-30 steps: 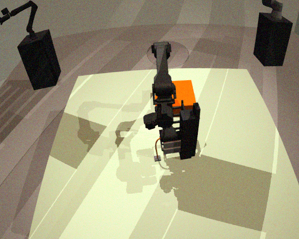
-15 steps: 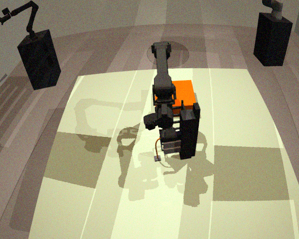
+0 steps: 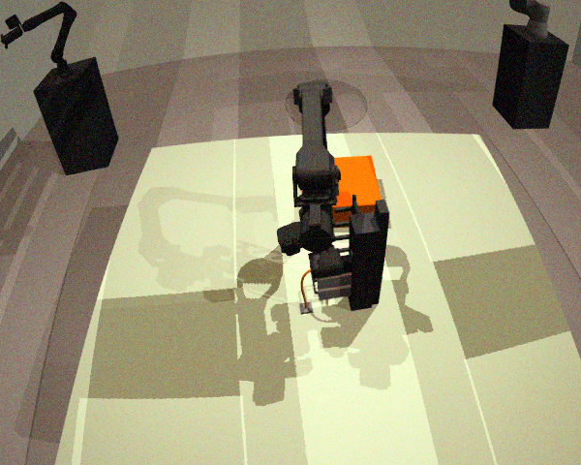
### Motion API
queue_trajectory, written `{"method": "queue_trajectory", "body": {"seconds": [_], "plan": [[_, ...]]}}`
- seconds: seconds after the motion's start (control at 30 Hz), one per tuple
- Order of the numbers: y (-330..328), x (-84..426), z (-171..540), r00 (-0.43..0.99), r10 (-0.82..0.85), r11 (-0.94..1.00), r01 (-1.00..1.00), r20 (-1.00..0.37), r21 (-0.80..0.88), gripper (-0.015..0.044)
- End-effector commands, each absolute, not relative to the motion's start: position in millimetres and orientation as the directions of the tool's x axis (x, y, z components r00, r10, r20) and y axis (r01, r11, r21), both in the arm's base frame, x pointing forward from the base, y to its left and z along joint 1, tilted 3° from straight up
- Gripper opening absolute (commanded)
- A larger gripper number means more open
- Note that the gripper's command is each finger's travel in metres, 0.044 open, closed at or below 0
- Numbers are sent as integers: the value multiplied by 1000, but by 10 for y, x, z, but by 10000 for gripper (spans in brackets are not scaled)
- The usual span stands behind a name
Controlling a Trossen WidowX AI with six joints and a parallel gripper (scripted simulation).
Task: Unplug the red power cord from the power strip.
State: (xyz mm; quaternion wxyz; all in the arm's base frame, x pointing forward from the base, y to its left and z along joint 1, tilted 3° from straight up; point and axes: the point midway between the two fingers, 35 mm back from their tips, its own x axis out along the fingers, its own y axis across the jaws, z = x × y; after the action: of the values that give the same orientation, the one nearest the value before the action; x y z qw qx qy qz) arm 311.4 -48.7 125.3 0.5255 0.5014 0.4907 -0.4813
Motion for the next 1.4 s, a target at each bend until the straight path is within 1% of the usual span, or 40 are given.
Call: {"method": "queue_trajectory", "body": {"seconds": [0.0, 0.87, 0.9, 1.07, 1.37], "plan": [[-682, 3126, 1277, 60, -49, 17, 998, -997, 59, 0], [-1096, 3078, 1325, 58, -53, 15, 998, -997, 57, 0], [-931, 3087, 1291, 49, -40, 42, 998, -998, 47, 26], [-931, 3087, 1291, 49, -40, 42, 998, -998, 47, 158], [-931, 3087, 1291, 49, -40, 42, 998, -998, 47, 160]]}}
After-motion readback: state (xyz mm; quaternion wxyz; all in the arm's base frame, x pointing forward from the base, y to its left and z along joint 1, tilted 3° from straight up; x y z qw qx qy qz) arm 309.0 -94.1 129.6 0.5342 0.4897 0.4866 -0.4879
